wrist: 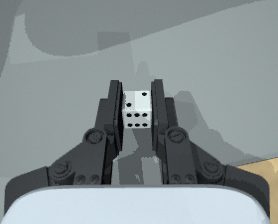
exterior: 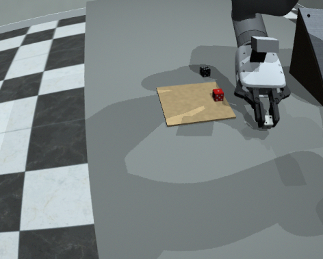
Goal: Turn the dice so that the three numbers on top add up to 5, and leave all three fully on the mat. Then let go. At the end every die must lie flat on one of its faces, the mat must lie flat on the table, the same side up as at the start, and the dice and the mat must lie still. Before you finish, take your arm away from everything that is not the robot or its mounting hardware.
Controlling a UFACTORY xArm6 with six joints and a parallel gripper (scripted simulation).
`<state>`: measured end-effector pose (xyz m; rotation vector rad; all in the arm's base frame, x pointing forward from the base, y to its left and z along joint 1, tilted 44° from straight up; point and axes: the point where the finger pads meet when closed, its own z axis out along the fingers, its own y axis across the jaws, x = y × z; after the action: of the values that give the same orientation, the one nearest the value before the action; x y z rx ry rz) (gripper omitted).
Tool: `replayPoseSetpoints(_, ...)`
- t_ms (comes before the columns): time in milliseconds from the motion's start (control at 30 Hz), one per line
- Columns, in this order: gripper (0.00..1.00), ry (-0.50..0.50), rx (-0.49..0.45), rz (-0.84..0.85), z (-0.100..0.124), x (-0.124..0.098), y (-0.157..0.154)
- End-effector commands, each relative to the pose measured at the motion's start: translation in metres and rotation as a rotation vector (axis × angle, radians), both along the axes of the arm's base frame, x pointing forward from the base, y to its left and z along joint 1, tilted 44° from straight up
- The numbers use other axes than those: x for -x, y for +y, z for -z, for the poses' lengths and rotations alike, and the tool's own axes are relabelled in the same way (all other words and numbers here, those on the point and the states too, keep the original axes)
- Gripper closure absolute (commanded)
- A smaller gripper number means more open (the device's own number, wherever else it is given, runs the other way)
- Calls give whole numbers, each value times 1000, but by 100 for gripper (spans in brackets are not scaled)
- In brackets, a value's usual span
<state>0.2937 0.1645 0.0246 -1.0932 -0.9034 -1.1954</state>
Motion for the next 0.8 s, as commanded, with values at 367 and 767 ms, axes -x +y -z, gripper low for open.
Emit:
replayPoseSetpoints(367, 85, -2, 1, 1, 1, -1, 1)
replayPoseSetpoints(767, 85, -2, 1, 1, 7, 0, 6)
